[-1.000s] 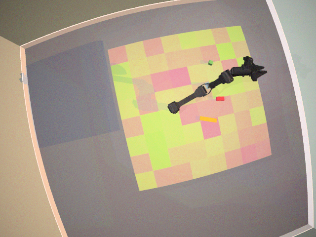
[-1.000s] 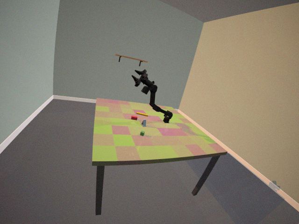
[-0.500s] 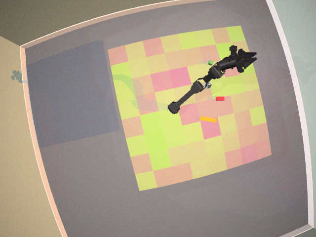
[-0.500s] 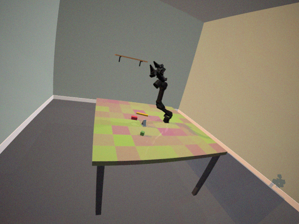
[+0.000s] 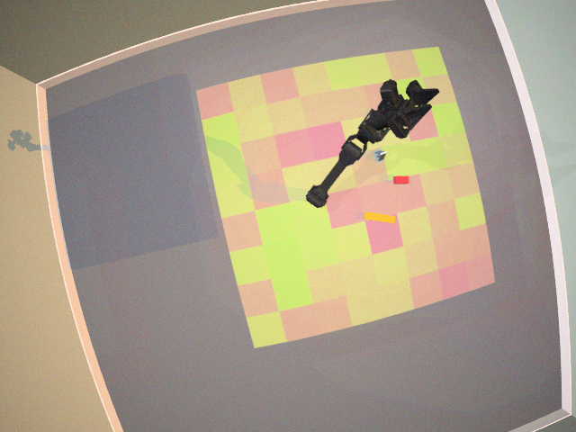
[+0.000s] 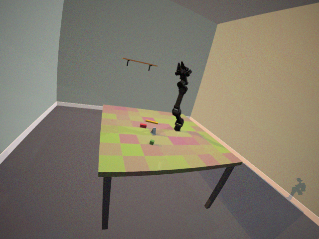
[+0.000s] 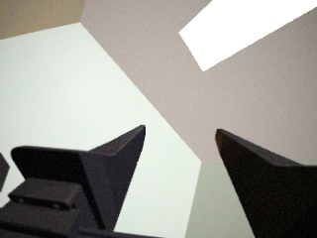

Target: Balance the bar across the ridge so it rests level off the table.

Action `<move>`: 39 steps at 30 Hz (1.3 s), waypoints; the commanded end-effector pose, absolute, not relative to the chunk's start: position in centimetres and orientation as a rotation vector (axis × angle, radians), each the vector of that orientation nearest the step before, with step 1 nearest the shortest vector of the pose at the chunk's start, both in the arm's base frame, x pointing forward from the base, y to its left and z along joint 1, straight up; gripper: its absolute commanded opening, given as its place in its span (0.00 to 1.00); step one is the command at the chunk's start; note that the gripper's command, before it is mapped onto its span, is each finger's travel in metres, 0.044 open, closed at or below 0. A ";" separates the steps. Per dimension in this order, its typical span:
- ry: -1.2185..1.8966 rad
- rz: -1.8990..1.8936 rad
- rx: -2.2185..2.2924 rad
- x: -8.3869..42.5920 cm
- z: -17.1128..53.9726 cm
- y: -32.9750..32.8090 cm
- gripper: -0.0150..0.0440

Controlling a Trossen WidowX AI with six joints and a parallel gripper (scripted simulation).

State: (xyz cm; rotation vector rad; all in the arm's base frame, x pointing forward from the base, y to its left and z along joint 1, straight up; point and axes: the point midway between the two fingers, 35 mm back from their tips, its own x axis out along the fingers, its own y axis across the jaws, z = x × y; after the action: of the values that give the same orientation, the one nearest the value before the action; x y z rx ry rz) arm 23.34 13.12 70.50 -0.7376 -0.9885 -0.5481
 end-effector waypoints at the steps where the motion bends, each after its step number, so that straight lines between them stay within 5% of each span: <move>1: -1.047 -0.604 -0.697 19.6 71.7 11.7 0.79; 17: -1.173 -0.688 -0.493 12.1 72.5 7.1 0.79; 39: -1.186 -0.949 -0.037 0.7 69.6 -9.5 0.79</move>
State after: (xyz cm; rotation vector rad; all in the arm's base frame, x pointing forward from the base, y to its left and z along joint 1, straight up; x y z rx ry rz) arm 1.67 -6.46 70.68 -0.1091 -1.2115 -0.9053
